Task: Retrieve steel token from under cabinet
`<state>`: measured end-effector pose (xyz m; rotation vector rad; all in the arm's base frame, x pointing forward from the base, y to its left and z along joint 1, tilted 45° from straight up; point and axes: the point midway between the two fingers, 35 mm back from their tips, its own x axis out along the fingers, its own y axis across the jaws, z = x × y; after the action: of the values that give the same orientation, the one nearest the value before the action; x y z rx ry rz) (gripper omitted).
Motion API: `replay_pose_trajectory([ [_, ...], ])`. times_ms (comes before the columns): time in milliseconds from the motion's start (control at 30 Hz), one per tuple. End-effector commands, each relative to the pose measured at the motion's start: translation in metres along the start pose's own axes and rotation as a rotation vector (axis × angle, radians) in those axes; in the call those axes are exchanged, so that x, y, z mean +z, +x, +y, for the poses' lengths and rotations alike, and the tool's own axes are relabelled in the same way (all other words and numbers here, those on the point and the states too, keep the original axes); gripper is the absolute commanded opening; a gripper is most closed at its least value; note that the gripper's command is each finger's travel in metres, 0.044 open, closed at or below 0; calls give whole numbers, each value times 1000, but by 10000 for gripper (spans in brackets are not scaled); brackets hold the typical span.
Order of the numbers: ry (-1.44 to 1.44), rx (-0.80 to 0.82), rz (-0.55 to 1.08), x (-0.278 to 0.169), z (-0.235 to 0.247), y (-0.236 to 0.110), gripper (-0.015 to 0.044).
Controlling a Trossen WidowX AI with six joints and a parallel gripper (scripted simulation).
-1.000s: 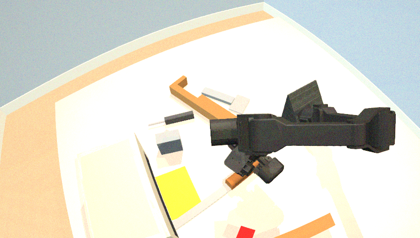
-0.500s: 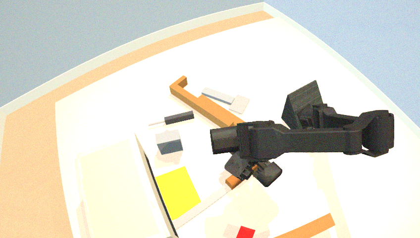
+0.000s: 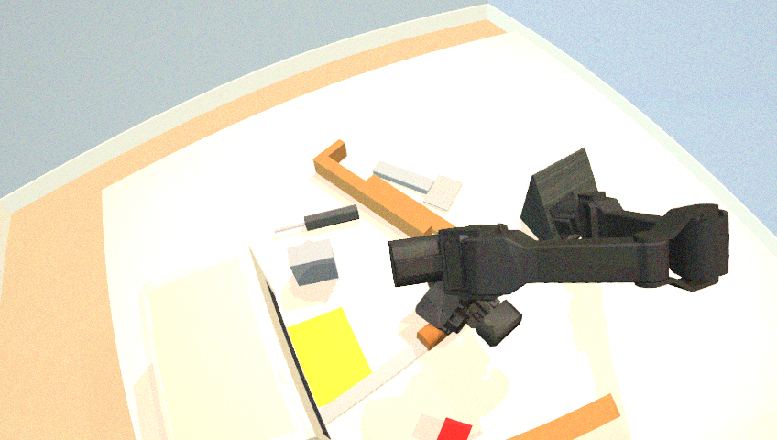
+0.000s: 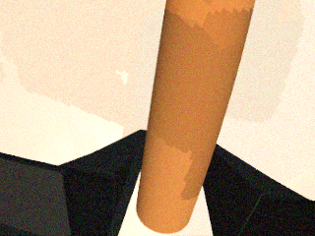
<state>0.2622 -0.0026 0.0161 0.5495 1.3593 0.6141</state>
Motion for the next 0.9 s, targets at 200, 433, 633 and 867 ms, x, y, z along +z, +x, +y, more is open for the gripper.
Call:
replay_pose_trajectory([
  [200,-1,0,0,1,0,-1,0],
  [433,3,3,1,-9,0,-3,0],
  [633,3,3,2,-17,0,-3,0],
  [867,3,3,2,-20,1,-8,0],
])
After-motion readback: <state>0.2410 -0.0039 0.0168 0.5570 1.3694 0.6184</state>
